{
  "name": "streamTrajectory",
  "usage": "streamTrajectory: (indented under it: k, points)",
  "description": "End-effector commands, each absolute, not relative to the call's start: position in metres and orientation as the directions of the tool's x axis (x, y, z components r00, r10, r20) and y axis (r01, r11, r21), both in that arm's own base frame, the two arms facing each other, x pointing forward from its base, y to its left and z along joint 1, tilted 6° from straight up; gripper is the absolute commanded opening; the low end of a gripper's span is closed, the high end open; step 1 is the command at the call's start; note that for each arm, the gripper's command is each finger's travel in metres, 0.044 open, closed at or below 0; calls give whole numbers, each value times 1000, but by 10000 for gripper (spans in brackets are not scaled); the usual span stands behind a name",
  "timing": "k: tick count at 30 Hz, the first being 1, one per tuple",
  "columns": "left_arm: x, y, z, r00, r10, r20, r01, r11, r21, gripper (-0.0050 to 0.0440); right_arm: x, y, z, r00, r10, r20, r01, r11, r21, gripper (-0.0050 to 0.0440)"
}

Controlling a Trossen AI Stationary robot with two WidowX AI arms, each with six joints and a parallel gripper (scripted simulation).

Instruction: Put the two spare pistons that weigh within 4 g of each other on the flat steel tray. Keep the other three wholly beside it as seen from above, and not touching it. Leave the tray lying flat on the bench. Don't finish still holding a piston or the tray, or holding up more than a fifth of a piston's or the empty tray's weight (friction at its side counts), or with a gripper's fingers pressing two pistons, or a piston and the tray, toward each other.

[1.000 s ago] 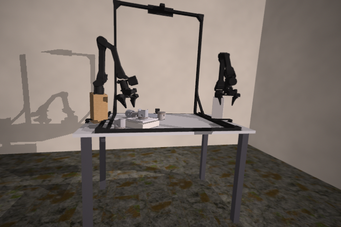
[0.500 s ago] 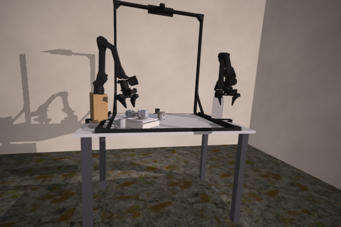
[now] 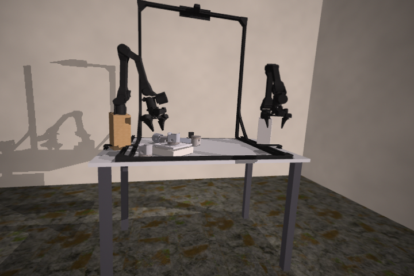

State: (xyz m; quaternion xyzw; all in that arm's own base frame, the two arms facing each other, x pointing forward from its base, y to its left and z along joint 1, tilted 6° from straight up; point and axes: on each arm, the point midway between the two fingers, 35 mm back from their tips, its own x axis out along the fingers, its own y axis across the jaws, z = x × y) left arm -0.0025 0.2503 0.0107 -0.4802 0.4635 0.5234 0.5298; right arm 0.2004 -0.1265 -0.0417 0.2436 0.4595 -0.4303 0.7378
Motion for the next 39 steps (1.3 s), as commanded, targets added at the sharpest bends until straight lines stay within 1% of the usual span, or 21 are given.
streamTrajectory:
  k: [1, 25, 33, 35, 39]
  points:
    - [-2, 250, 11, 24, 110, -994, -1000, -8, -25, 440, 200, -126, -42, 207, -407, -890, 856, 515, -37, 378]
    - [-2, 250, 11, 24, 110, -994, -1000, -8, -25, 440, 200, -126, -42, 207, -407, -890, 856, 515, -36, 378]
    - [-2, 250, 11, 24, 110, -994, -1000, -8, -25, 440, 217, -155, -22, 122, -295, -948, 775, 625, -95, 378]
    - [-2, 250, 11, 24, 110, -994, -1000, -8, -25, 440, 217, -155, -22, 122, -295, -948, 775, 625, -95, 378]
    - [-2, 250, 11, 24, 110, -994, -1000, -8, -25, 440, 221, -170, -8, 86, -228, -970, 727, 680, -95, 378]
